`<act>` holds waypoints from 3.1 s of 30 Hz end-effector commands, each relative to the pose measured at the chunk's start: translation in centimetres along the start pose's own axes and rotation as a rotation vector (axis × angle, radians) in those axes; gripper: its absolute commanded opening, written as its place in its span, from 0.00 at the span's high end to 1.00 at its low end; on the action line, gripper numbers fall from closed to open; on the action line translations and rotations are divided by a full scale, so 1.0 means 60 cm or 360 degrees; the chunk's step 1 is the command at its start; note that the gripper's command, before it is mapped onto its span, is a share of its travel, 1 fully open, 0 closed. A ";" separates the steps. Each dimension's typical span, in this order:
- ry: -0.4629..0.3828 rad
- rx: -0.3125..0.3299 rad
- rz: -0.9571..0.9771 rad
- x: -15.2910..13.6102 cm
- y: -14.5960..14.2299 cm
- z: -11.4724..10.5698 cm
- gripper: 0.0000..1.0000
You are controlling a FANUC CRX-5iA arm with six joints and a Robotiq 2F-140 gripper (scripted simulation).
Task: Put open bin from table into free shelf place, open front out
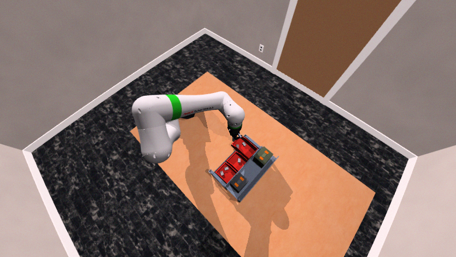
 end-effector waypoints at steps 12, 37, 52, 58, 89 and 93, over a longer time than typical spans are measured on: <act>0.0000 0.0000 0.0000 0.000 0.000 0.000 1.00; 0.0000 0.0000 0.0000 0.000 -0.001 0.000 1.00; 0.0000 0.0000 0.0000 -0.001 -0.004 0.000 1.00; 0.0000 0.0000 0.0000 -0.001 -0.006 0.000 1.00; 0.0000 0.0000 0.0000 -0.003 -0.029 0.000 1.00; 0.0000 0.0000 0.0000 -0.004 -0.033 0.000 1.00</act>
Point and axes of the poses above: the point where the finger pads meet when closed, its own z axis out along the fingers, its own y axis across the jaws, x = y × z, the point moved 3 cm from there along -z, back along the fingers, and after that the axes turned 6 degrees about z, right-handed, at the moved point
